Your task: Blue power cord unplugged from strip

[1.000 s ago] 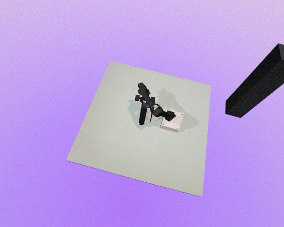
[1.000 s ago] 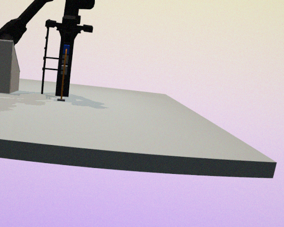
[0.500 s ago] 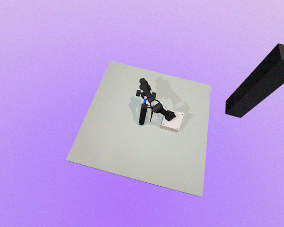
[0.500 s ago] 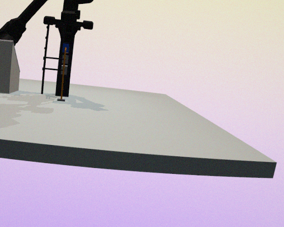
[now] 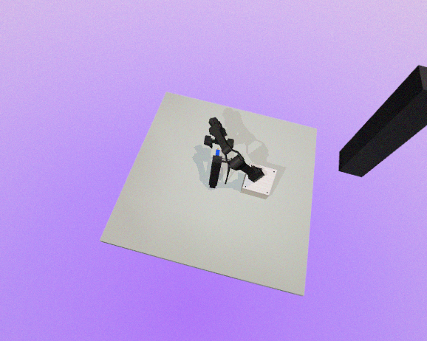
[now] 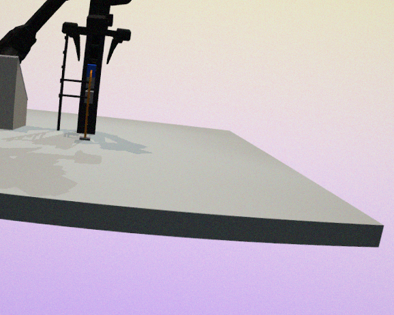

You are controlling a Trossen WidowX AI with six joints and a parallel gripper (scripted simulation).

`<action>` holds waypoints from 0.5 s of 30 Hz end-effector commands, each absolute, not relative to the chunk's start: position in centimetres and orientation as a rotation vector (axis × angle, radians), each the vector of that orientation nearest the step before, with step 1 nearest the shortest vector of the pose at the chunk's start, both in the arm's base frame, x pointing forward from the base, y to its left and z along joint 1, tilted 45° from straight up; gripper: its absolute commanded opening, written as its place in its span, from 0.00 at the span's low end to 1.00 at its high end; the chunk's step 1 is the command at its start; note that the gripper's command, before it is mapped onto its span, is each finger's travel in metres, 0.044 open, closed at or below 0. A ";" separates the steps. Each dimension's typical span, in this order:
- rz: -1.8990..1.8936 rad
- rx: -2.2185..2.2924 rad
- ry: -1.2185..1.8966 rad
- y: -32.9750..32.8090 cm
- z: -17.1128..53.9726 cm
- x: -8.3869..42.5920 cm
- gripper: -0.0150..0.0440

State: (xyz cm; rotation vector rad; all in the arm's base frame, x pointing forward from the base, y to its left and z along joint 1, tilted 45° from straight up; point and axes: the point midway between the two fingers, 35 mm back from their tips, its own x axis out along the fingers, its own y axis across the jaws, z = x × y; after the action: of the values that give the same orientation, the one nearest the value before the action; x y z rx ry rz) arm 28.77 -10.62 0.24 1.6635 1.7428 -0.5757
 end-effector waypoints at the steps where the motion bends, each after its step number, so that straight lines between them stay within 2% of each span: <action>1: -0.577 1.665 1.739 -12.6 -0.9 29.2 1.00; 5: -0.578 1.664 1.737 -15.2 -2.7 29.5 1.00; 15: -0.578 1.664 1.737 -15.3 -2.8 29.5 1.00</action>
State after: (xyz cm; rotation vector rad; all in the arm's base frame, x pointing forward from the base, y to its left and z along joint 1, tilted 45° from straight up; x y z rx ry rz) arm 29.49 -15.21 -2.71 1.6716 1.7344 -0.5783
